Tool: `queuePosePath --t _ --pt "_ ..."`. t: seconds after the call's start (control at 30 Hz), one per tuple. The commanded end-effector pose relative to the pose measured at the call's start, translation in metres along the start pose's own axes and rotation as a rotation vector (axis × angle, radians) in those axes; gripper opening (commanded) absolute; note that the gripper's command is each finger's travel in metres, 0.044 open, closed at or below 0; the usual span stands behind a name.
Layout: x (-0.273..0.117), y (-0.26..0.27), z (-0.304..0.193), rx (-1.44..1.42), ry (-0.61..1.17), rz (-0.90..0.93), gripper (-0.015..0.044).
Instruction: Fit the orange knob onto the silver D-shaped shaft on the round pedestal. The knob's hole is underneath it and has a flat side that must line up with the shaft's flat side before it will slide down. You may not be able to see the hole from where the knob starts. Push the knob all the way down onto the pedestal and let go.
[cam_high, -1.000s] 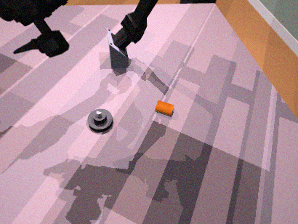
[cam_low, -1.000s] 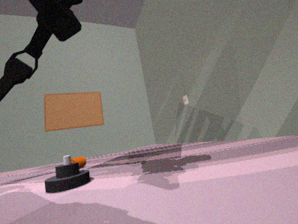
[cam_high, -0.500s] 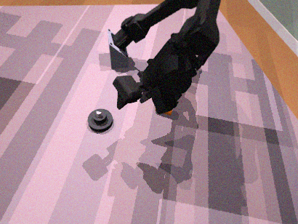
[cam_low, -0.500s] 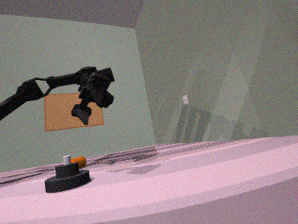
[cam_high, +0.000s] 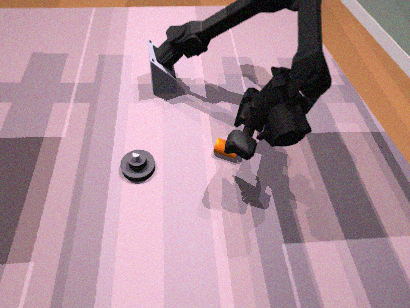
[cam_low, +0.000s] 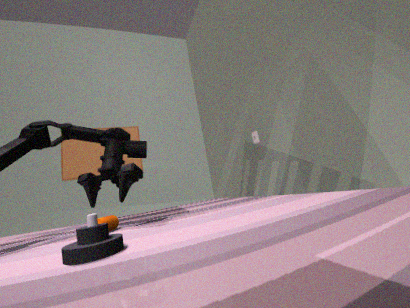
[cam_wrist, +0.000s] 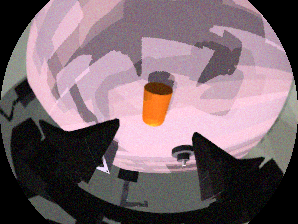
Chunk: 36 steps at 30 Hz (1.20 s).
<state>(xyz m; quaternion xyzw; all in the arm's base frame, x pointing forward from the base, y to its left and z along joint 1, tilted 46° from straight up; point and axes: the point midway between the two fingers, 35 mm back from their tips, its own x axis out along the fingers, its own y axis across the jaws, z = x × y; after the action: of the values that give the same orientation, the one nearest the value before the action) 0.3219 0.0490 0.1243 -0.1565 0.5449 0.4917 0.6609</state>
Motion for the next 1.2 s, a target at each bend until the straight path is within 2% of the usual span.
queuePosePath --t 0.0,1.07,1.17 --pt "0.014 0.005 0.005 -0.006 -0.002 0.013 0.044" --pt "0.057 0.006 0.019 -0.007 -0.004 0.014 0.044" --pt "0.057 0.006 0.019 -0.007 -0.004 0.014 0.0361"
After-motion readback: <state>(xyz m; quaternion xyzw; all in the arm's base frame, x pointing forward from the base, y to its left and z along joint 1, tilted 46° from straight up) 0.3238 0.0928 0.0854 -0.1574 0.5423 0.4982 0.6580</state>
